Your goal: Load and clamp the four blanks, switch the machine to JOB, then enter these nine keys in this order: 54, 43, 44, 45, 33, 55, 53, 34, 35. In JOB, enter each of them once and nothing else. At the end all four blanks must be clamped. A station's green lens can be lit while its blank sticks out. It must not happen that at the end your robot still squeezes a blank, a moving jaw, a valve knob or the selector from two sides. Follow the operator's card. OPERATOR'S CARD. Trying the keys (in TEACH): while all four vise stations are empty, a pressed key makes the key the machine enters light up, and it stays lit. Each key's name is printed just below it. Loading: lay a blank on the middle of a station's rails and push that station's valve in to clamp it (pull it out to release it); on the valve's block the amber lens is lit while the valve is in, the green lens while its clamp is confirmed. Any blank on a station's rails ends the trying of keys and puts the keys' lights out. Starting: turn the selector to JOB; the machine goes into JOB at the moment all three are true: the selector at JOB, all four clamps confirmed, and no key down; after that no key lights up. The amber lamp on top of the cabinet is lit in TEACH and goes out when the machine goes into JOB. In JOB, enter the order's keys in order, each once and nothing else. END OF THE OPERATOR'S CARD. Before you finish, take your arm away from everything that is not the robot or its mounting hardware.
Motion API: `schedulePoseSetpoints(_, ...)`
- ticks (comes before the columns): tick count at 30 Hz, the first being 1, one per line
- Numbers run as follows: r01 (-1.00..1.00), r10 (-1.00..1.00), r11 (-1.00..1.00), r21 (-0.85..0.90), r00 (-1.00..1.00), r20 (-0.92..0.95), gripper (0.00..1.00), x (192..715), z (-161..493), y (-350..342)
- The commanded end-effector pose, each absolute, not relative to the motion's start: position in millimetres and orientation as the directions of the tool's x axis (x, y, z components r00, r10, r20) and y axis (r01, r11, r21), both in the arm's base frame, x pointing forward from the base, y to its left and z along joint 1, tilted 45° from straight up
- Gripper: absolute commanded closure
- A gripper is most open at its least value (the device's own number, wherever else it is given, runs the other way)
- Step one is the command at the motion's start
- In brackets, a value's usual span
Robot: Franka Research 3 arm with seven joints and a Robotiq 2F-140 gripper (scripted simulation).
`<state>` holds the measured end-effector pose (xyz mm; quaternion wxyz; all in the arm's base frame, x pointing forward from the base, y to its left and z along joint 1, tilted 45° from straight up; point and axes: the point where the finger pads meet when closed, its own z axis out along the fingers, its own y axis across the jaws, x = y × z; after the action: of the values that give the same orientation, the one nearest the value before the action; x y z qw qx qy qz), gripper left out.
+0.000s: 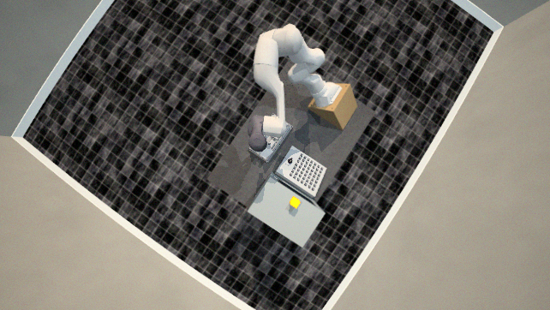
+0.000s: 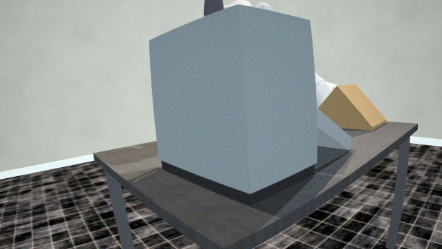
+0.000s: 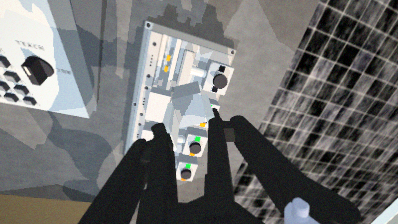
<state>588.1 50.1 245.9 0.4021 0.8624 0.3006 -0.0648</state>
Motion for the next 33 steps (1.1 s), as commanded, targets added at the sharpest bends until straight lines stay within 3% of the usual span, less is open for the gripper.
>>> schedulePoseSetpoints(1, 0.331, 0.319, -0.628, 0.705, 0.935, -0.155, 1.0, 603.5, 225.0, 71.4)
schedulePoseSetpoints(10, 0.095, 0.159, -0.705, 0.703, 0.987, 0.027, 1.0, 607.0, 216.9, 77.5)
schedulePoseSetpoints(33, 0.095, 0.159, -0.705, 0.703, 0.987, 0.027, 1.0, 607.0, 216.9, 77.5)
